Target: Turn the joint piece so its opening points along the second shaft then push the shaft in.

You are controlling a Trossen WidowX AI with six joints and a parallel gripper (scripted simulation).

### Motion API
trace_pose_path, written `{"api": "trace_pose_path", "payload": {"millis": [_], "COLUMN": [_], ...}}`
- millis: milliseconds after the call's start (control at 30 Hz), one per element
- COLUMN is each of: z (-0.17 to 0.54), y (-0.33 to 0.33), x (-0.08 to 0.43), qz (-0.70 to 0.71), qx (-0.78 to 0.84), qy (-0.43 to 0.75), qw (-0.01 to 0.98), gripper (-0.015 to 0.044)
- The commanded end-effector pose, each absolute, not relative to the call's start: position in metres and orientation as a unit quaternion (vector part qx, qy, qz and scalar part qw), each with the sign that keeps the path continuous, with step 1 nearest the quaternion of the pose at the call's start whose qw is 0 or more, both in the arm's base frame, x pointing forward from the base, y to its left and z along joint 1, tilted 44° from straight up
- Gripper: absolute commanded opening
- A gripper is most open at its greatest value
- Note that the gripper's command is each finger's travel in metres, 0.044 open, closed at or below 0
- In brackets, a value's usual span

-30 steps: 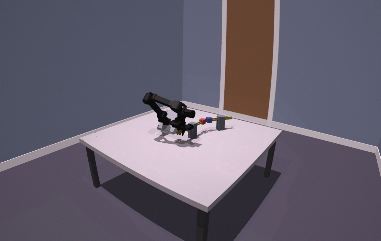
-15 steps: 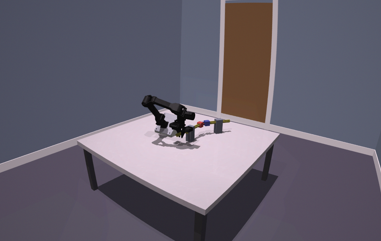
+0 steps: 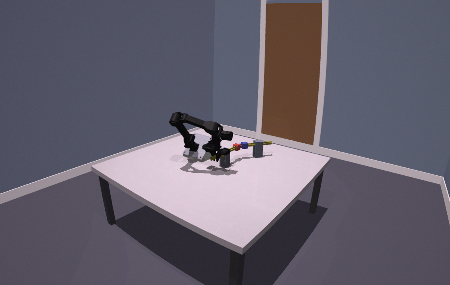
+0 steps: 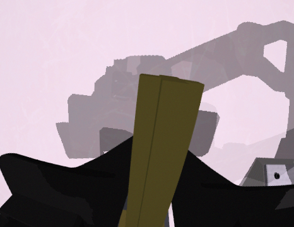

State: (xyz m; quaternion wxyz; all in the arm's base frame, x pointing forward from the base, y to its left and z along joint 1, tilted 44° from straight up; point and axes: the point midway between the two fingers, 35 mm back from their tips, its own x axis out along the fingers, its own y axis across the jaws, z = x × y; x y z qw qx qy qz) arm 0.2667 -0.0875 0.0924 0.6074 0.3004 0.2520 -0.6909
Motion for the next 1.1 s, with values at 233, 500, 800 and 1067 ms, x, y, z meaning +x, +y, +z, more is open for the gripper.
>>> {"api": "trace_pose_path", "payload": {"millis": [233,500,800,1067], "z": [0.0908,0.0908,0.0908,0.0908], "y": [-0.0859,-0.0859,-0.0859,-0.0859], "x": [0.2669,0.2669,0.2669,0.2669], "qz": [-0.691,-0.691,-0.691,-0.691], "qx": [0.3,0.3,0.3,0.3], "qy": [0.251,0.251,0.251,0.251], "qw": [0.607,0.607,0.607,0.607], "gripper": [0.0,0.0067,0.0172,0.0382]}}
